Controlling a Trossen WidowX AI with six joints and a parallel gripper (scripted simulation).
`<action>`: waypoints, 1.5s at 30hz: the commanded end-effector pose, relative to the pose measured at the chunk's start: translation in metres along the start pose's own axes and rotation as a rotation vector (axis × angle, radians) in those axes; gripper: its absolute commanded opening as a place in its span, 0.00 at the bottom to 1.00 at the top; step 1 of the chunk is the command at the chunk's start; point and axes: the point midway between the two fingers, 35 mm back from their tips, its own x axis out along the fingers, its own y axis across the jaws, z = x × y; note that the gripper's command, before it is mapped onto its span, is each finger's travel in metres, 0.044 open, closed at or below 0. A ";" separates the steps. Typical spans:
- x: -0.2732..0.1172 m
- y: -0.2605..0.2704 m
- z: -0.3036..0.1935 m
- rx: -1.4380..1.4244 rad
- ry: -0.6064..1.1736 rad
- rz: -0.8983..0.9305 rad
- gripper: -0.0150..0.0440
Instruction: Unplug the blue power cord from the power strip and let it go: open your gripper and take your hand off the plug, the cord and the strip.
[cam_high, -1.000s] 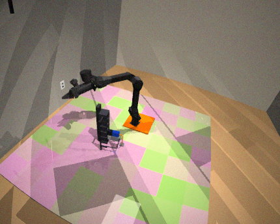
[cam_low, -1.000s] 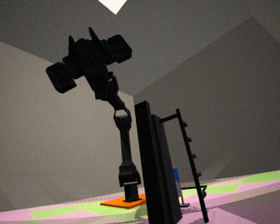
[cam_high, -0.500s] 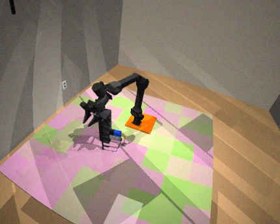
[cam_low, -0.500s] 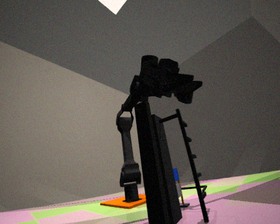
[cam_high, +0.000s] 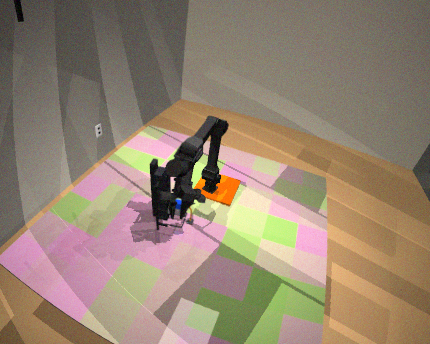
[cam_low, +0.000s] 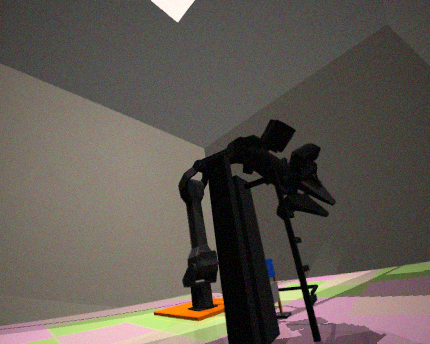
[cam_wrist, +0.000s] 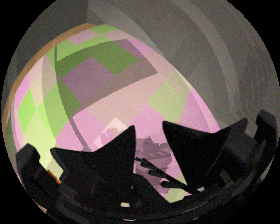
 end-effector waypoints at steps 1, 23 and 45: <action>0.005 0.042 -0.025 -0.272 0.122 0.150 0.53; -0.024 0.110 -0.091 -0.824 0.276 0.581 0.53; -0.026 0.084 -0.115 -0.825 0.279 0.580 0.53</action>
